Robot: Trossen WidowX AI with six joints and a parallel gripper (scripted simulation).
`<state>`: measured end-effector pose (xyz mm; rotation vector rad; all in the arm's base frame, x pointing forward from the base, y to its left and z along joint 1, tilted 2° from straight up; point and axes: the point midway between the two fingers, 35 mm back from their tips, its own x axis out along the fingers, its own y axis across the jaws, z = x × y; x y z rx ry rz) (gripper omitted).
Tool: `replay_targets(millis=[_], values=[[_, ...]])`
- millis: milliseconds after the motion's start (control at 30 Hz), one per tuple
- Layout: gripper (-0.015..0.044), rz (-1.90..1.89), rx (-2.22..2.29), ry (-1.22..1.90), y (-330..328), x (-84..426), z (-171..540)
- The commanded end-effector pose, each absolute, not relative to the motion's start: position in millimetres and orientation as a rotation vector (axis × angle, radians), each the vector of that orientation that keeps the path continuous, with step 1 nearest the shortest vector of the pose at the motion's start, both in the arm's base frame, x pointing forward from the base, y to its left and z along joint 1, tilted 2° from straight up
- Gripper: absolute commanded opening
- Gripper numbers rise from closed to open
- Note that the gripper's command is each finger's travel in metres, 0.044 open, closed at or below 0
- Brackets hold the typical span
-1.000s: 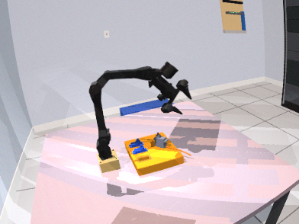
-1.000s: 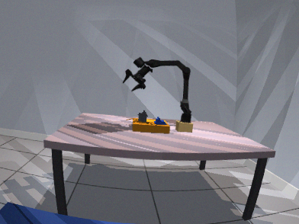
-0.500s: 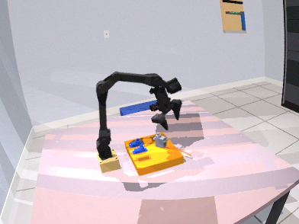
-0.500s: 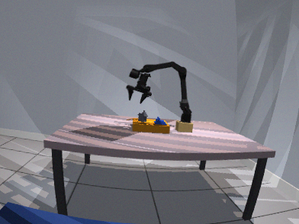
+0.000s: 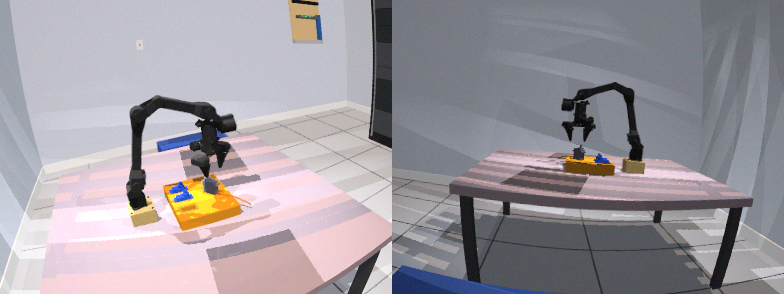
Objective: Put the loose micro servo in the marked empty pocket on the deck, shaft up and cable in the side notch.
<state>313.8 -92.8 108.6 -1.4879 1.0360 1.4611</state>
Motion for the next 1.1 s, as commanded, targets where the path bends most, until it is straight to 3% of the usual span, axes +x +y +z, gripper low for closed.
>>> replay_targets(millis=[0,800,1067], values=[[0.044,1.481,-1.483,1.032,-91.5,311.3,97.5],[0.044,1.481,-1.483,1.032,-92.0,310.0,61.7],[0.023,1.481,-1.483,1.032,-92.0,310.0,61.7]])
